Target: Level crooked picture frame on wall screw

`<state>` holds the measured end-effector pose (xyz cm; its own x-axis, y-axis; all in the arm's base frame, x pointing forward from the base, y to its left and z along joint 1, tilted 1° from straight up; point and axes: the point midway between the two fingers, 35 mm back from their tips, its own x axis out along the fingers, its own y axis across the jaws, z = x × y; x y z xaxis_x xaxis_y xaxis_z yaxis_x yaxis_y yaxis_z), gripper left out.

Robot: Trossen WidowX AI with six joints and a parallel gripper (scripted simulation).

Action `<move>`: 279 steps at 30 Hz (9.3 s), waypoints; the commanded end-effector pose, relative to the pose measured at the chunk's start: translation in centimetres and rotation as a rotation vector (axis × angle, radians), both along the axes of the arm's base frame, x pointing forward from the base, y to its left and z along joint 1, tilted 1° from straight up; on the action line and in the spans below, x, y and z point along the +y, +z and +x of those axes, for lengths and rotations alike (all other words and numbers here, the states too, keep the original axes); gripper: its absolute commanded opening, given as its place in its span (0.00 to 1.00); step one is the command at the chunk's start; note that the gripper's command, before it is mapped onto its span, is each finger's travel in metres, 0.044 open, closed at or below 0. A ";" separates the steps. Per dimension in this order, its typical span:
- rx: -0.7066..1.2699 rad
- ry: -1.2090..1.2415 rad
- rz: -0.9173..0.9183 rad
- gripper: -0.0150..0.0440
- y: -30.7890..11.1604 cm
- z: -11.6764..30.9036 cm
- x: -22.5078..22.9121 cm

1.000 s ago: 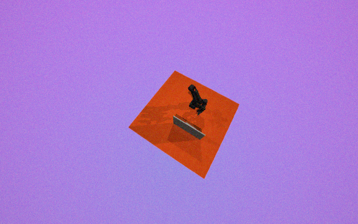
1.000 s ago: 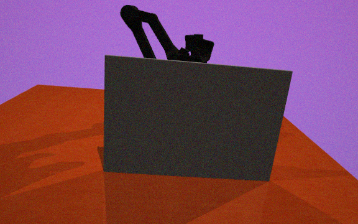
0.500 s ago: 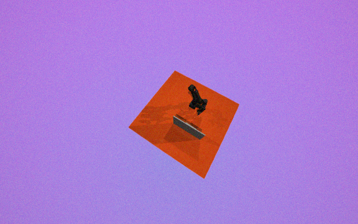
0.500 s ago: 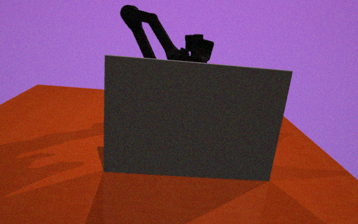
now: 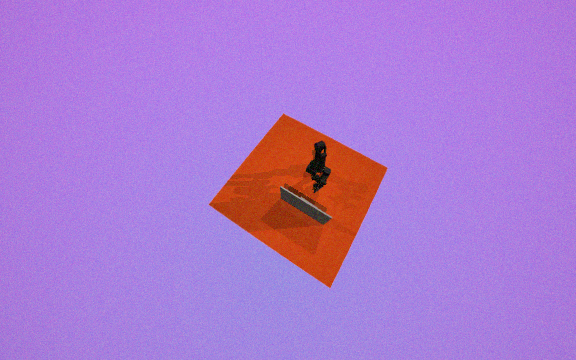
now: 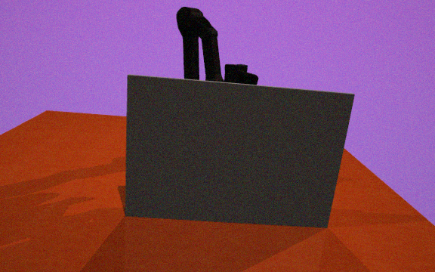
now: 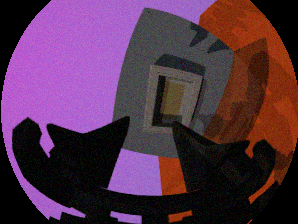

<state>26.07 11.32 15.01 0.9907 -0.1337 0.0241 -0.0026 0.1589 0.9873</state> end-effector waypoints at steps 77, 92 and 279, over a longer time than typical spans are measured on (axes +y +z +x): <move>-0.013 0.012 0.005 0.69 0.5 11.6 -0.8; -0.013 0.012 0.005 0.69 0.5 11.6 -0.8; -0.021 0.009 0.101 0.25 0.7 11.5 -1.6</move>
<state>37.56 9.73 15.72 0.9912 -0.1278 0.0334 -0.0238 0.0758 0.9968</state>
